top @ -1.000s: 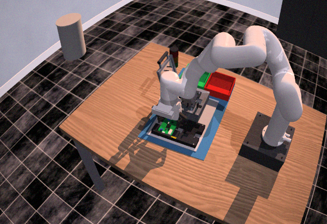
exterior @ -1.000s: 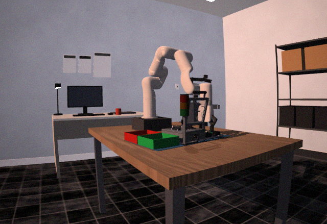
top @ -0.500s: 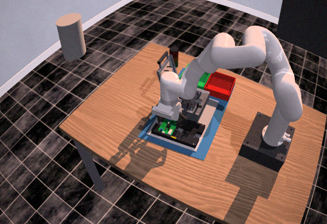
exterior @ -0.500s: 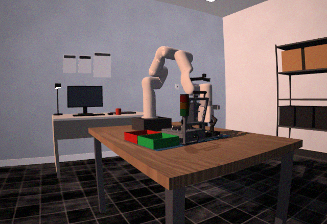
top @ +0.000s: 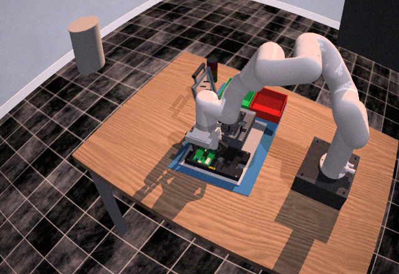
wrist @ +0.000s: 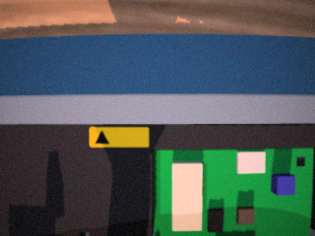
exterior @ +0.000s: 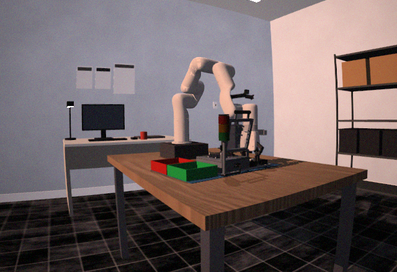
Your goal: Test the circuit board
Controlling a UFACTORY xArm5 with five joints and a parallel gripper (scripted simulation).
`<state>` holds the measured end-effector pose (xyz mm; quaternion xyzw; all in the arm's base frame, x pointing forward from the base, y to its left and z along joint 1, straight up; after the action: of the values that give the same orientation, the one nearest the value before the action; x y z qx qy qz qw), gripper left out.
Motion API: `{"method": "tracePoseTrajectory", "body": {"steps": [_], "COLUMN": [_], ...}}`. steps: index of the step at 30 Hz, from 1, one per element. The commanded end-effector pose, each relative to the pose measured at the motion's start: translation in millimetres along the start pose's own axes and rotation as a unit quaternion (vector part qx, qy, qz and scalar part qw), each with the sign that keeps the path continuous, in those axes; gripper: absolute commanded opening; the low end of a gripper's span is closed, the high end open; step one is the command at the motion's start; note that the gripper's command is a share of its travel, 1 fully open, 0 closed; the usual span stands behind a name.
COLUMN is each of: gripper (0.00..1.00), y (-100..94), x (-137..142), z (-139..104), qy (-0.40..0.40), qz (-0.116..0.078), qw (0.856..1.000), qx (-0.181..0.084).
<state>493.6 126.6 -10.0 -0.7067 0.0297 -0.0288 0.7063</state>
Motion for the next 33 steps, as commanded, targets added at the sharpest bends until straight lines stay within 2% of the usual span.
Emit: {"method": "tracePoseTrajectory", "body": {"steps": [1,10,11,24,25,33], "gripper": [1.00,1.00,0.95,0.95,0.89,0.89], "y": [-0.2,-0.1,-0.1,-0.1,-0.1,-0.1], "x": [1.5,1.5,1.5,1.5,1.5,1.5], "z": [0.5,0.5,0.5,0.5,0.5,0.5], "qy": [0.000,0.000,0.000,0.000,0.000,0.000], "qz": [-0.002,-0.002,-0.002,-0.002,-0.002,-0.002], "qw": [1.000,1.000,1.000,1.000,1.000,1.000], "qx": [0.001,0.001,0.001,0.001,0.001,0.001]}}
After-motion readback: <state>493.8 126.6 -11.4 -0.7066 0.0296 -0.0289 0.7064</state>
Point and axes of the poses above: the point where the finger pads meet when closed, its own y axis out along the fingers, its own x axis across the jaws, z = x × y, the point moved 5 cm from there along -y, back along the fingers, and after that the axes turned 10 degrees about y, right-handed, at the moved point
